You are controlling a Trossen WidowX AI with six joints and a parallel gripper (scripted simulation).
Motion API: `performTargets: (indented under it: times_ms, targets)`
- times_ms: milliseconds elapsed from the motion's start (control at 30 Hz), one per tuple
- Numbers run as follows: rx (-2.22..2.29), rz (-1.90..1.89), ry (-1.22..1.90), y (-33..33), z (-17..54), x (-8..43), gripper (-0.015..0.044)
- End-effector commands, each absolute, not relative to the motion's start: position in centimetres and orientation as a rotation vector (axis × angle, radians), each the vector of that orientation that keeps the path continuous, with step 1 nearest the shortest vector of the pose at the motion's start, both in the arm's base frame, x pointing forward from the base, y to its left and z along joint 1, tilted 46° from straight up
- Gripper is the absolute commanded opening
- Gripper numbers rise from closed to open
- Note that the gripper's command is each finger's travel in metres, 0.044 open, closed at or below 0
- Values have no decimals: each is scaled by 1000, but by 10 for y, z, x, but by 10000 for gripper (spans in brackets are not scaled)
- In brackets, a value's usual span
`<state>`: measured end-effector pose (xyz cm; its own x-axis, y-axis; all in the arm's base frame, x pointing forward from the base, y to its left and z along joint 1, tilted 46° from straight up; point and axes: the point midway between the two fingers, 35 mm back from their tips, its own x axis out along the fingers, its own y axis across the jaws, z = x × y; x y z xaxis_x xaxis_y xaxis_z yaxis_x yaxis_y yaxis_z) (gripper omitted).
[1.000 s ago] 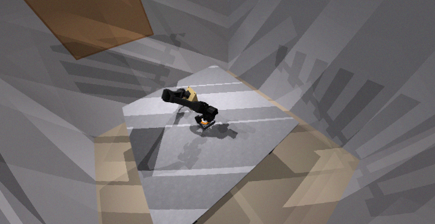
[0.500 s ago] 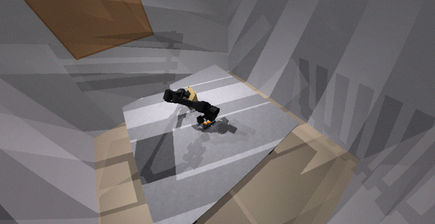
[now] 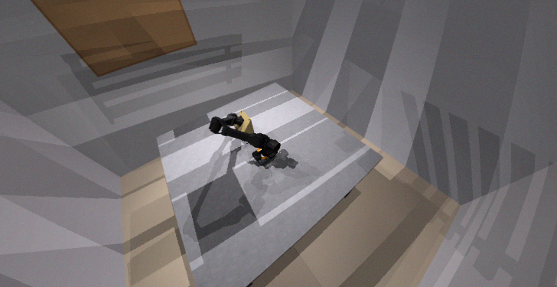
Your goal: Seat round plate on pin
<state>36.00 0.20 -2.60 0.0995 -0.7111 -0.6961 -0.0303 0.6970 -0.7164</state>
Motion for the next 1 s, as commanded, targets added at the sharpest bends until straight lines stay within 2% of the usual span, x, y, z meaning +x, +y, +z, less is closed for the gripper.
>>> performTargets:
  times_ms: [0, 967]
  targets:
    - [-674, -566, 1393, -5, -19, 361, 0]
    - [-675, -567, 1393, -20, -5, 355, 0]
